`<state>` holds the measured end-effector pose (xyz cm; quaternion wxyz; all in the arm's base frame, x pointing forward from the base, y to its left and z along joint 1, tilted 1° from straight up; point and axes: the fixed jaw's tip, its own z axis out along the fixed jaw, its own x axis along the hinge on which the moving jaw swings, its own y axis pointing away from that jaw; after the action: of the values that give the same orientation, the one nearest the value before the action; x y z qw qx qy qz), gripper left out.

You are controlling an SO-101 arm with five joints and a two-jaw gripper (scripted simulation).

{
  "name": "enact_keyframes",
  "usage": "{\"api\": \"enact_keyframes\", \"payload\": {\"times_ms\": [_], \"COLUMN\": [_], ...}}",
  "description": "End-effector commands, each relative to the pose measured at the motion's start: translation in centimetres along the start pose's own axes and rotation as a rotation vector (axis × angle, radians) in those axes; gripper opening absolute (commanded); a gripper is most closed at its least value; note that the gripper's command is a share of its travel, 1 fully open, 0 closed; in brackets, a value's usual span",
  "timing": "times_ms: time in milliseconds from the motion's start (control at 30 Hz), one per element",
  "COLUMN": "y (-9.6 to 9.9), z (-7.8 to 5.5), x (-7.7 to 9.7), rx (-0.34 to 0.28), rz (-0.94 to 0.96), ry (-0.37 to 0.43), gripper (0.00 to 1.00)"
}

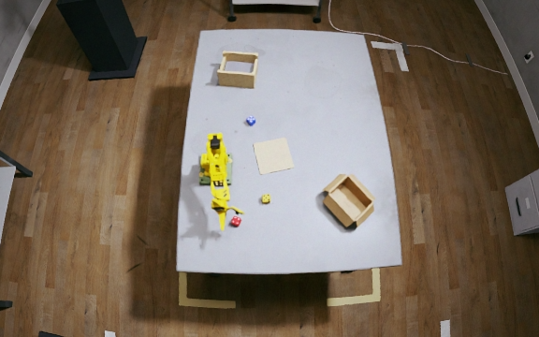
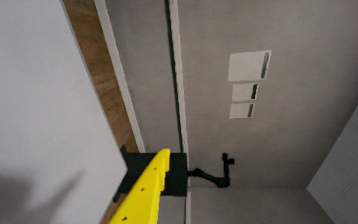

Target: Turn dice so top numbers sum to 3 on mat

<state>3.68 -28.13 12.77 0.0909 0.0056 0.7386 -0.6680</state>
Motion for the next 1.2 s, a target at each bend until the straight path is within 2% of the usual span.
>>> {"api": "enact_keyframes", "payload": {"times_ms": [0, 733, 1167], "y": [-0.1, 0.0, 1.1], "z": [0.0, 0.0, -0.2], "x": [0.0, 0.0, -0.4], "rx": [0.004, -0.001, -0.074], "rz": [0.001, 0.008, 0.121], "ry": [-0.001, -0.001, -0.001], "gripper": [1.0, 1.0, 0.95]}}
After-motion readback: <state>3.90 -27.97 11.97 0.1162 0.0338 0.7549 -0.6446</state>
